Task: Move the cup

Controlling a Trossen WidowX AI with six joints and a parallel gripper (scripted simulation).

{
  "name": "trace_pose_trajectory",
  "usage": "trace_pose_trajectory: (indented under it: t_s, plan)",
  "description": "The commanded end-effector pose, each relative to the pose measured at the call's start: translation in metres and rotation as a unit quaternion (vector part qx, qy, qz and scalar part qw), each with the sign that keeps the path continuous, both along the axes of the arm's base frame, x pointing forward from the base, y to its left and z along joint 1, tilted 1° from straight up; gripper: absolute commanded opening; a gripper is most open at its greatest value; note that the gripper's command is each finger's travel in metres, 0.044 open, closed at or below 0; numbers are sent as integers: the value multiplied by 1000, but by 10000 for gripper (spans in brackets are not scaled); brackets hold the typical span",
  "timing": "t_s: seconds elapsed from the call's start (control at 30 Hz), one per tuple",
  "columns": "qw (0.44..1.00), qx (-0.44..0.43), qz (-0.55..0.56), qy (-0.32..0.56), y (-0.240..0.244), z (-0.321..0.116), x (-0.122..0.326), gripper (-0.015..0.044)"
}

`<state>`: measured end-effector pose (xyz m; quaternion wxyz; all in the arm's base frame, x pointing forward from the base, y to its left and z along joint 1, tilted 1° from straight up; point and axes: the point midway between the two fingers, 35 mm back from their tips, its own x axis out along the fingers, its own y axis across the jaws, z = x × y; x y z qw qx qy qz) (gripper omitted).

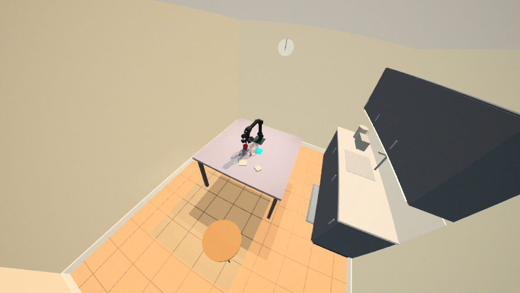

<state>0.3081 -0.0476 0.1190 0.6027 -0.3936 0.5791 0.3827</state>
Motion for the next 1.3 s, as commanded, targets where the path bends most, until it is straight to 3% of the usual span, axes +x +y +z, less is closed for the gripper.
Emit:
trace_pose_trajectory:
  t_s: [0.0, 1.1, 1.27]
  plan:
    - [1000, 2, 4, -1, 0, -7, 1, 148]
    - [1000, 2, 4, -1, 1, -54, 2, 148]
    - [1000, 0, 2, 1, 1, -52, 1, 114]
